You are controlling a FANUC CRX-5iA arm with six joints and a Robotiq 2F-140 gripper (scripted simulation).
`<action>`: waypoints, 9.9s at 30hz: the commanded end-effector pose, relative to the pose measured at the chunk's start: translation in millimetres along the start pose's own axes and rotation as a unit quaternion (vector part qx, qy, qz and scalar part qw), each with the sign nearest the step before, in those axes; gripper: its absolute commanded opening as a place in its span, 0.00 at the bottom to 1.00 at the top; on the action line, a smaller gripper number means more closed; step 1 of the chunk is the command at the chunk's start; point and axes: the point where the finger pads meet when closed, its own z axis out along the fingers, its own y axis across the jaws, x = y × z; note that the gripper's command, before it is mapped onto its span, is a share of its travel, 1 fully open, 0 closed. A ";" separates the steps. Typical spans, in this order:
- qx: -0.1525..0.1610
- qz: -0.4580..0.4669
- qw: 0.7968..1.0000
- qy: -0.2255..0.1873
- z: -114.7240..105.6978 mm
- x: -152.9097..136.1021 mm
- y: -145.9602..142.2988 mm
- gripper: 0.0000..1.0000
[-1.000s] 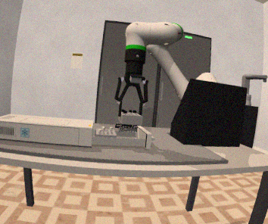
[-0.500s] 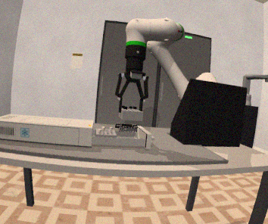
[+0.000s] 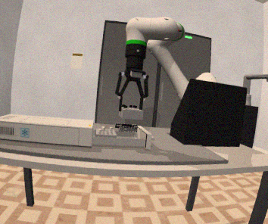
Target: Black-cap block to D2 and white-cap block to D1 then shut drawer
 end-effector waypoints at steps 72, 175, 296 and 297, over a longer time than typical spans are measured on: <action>-0.001 0.708 0.706 0.001 -1.0 -155.2 -23.4 0.10; -0.001 0.739 0.674 0.001 -0.8 -395.1 -60.9 0.10; -0.001 0.739 0.674 0.001 81.6 -451.2 -69.4 0.10; -0.001 0.739 0.674 0.001 80.7 -451.2 -69.4 0.10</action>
